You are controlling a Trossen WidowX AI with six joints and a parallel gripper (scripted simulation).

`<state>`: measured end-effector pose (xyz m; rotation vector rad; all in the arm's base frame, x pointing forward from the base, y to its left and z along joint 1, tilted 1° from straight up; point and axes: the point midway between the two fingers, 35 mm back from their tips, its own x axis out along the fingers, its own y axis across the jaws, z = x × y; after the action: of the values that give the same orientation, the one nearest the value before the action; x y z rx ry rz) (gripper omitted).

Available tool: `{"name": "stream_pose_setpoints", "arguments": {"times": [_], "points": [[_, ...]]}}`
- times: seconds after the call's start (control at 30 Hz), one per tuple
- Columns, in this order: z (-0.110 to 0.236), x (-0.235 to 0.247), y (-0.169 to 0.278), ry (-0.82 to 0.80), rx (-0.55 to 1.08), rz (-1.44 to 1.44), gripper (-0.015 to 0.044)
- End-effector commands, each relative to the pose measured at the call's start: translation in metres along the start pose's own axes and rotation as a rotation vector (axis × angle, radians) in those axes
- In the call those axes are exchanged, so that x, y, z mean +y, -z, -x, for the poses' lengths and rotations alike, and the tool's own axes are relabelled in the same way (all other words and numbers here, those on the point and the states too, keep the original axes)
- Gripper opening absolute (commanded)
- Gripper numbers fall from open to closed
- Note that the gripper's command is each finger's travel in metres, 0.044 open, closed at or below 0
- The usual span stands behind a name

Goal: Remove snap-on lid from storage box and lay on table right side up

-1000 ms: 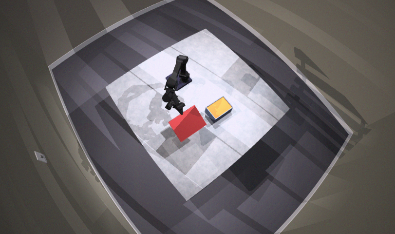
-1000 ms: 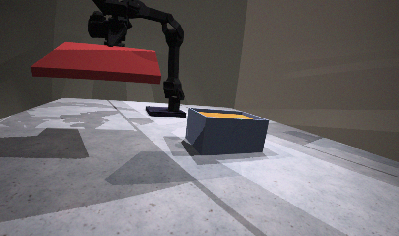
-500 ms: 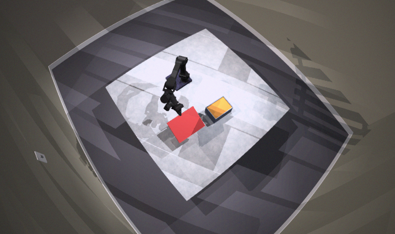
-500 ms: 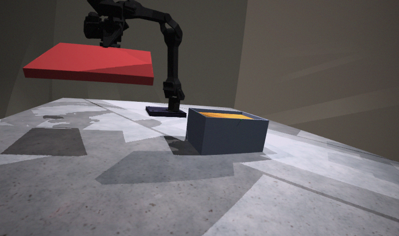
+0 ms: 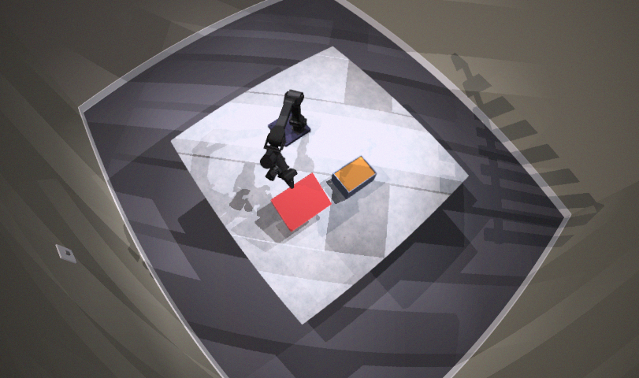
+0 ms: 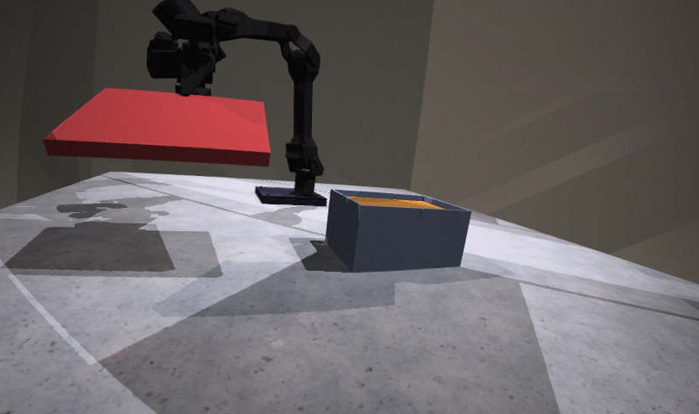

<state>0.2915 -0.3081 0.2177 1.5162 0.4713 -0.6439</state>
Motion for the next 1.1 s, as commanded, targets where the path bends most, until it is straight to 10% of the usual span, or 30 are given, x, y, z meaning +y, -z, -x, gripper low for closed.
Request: {"name": "stream_pose_setpoints", "arguments": {"times": [0.0, 1.07], "points": [[0.0, 0.001, 0.001, -0.013, 0.0, 0.008, 0.0], [-0.017, -0.018, 0.001, -0.013, 0.0, 0.008, 0.0]]}}
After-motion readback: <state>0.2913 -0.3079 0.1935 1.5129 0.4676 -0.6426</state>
